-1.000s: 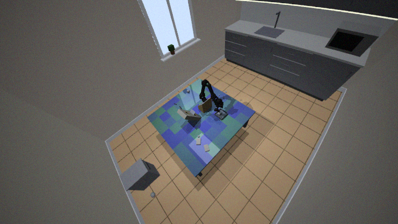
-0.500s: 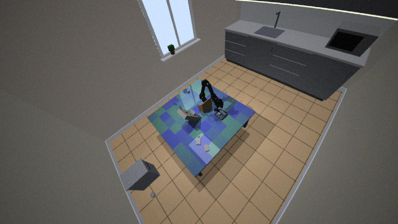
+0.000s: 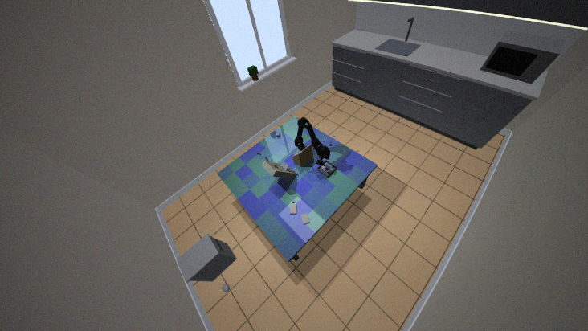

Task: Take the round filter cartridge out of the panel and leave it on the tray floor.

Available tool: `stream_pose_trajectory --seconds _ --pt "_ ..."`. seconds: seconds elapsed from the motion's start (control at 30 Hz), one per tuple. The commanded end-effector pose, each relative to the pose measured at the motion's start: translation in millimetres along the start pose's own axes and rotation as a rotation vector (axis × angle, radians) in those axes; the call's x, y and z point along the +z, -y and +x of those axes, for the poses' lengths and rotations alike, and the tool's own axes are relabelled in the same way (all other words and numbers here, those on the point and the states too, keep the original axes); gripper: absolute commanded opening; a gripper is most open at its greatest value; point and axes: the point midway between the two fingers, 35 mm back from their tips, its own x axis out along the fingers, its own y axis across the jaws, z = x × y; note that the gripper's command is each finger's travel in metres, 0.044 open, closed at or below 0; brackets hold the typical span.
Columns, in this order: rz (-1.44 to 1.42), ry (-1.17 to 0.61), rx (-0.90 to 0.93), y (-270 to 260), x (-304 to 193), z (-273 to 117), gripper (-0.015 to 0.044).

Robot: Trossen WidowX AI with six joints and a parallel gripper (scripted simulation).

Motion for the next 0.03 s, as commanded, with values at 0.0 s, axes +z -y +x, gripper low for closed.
stream_pose_trajectory --seconds 0.0 --pt "0.002 -0.002 0.0 -0.1 -0.5 0.0 0.044"
